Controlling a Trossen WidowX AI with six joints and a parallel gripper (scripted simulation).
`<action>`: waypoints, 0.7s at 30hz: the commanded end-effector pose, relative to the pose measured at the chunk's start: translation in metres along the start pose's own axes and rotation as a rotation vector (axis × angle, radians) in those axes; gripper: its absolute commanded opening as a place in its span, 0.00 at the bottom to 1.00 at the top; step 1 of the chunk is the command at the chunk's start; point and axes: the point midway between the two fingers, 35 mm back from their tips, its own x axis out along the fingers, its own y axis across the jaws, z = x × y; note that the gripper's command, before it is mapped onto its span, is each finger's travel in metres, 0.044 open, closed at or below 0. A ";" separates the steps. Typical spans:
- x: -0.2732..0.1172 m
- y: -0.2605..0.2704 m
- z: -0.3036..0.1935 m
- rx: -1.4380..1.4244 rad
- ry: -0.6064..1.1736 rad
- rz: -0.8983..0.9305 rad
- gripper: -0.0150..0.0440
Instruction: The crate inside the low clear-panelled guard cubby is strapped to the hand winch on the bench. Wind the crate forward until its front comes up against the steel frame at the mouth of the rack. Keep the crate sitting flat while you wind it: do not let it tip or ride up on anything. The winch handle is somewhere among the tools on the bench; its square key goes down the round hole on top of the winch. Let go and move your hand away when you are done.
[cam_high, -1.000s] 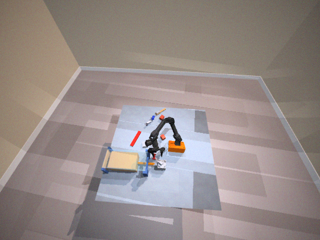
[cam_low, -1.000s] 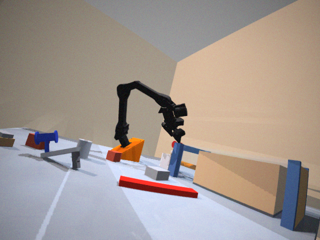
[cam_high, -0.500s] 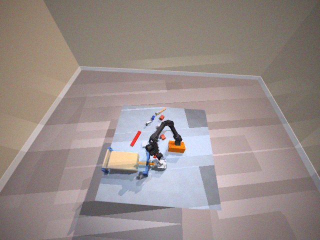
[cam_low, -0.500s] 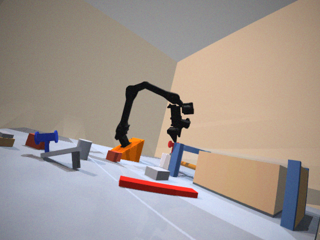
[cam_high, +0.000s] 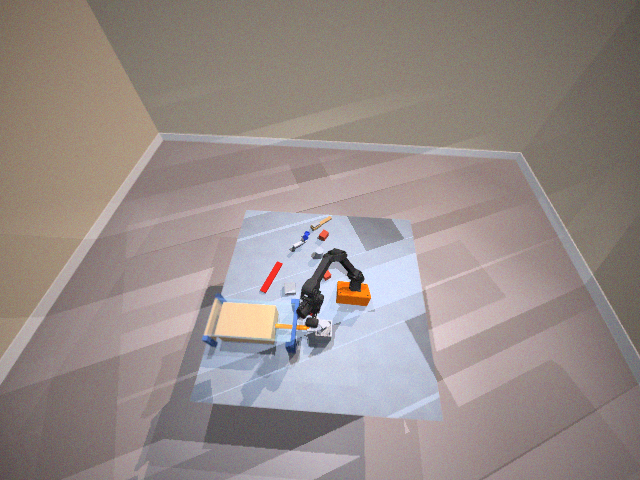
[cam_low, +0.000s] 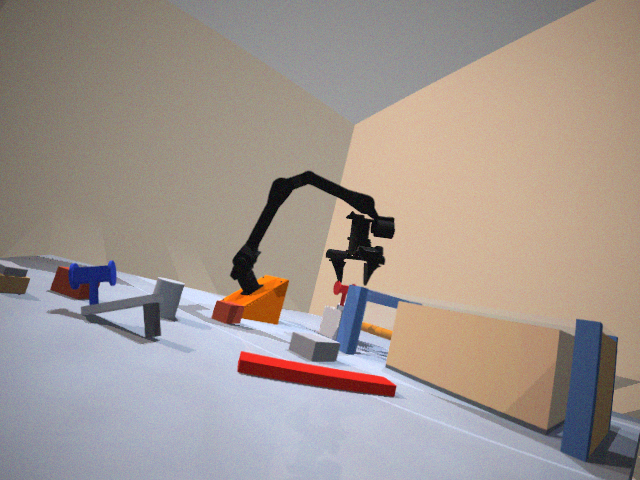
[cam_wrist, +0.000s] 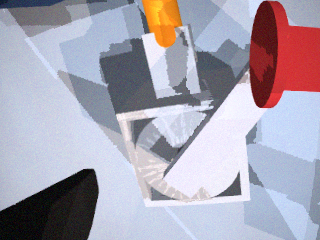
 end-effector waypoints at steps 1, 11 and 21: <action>0.010 0.006 -0.006 0.426 -0.150 -0.147 1.00; 0.010 0.006 -0.006 0.426 -0.150 -0.147 1.00; 0.011 -0.006 -0.011 0.647 -0.167 -0.131 1.00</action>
